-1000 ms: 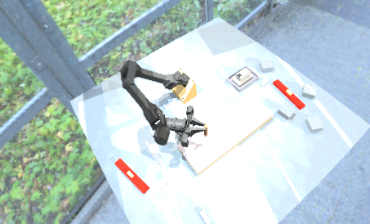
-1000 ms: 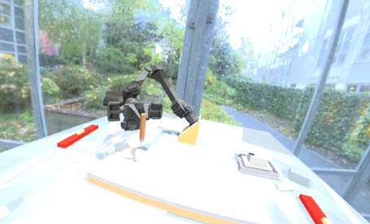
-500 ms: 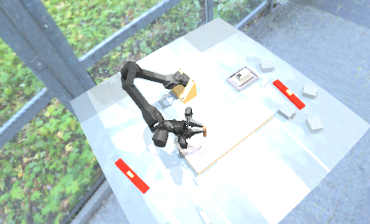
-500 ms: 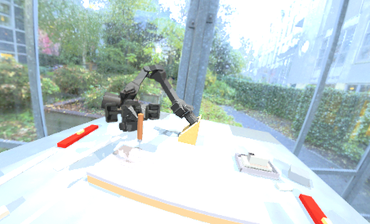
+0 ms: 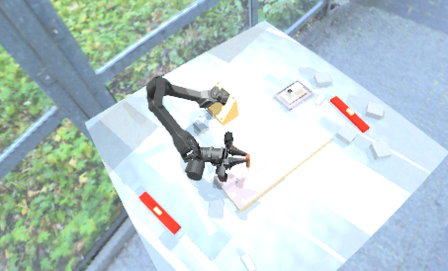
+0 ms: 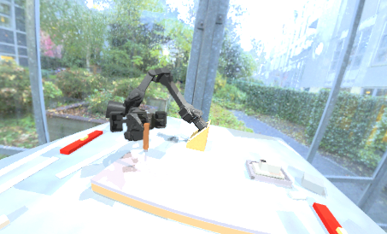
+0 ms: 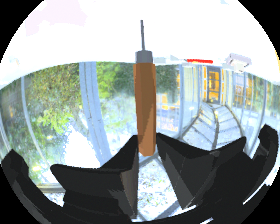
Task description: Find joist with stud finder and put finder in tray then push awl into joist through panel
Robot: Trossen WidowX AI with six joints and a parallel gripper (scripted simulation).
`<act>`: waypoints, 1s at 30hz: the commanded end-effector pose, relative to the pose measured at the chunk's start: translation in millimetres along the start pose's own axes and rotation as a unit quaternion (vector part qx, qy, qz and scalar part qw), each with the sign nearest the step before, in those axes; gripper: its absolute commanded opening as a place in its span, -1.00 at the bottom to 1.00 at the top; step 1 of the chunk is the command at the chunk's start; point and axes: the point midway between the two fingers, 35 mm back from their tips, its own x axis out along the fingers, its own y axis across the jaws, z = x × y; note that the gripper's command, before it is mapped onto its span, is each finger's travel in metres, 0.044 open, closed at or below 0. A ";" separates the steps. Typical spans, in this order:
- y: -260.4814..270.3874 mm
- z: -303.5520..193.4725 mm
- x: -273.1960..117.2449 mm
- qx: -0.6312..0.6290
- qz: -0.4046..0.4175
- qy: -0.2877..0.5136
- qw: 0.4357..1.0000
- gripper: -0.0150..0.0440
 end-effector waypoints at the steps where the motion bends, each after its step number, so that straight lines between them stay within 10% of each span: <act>1: 0.6 2.1 -0.2 -0.003 0.000 0.006 1.000 -0.49; 30: 0.6 33.7 -1.2 -0.004 0.000 0.005 1.000 -0.49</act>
